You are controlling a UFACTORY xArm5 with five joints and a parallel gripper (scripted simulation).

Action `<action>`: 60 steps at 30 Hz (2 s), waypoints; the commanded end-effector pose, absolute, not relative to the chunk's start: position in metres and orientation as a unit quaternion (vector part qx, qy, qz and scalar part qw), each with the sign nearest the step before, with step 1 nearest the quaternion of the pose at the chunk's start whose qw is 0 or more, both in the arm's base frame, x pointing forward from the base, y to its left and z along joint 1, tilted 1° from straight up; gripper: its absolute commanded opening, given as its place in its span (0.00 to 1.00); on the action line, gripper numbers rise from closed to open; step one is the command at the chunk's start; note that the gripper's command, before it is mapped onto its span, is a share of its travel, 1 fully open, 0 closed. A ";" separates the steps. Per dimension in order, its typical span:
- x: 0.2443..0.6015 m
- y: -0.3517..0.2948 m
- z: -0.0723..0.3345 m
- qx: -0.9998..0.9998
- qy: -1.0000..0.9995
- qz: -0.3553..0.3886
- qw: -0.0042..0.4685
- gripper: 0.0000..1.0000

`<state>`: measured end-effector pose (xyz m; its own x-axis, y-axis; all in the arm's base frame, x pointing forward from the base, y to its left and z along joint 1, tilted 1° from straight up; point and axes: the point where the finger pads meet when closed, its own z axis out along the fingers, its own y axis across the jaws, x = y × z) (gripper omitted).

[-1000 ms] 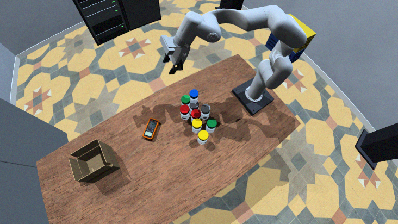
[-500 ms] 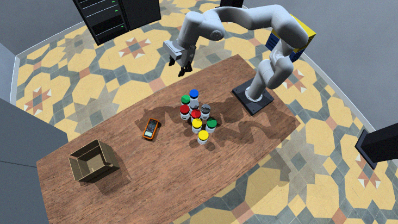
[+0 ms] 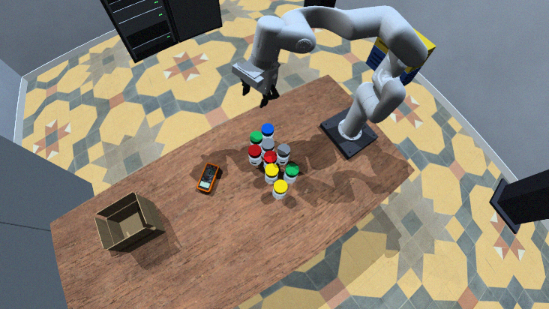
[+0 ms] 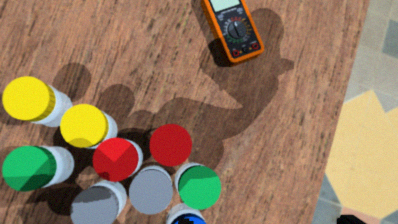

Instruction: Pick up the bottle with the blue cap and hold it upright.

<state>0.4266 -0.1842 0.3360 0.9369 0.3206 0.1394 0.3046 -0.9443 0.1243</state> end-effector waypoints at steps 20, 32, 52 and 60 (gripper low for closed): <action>0.388 -0.143 0.345 0.957 0.291 0.007 0.008 0.79; 0.387 -0.143 0.346 0.956 0.294 0.007 0.005 0.79; 0.387 -0.143 0.346 0.956 0.294 0.007 0.005 0.79; 0.387 -0.143 0.346 0.956 0.294 0.007 0.005 0.79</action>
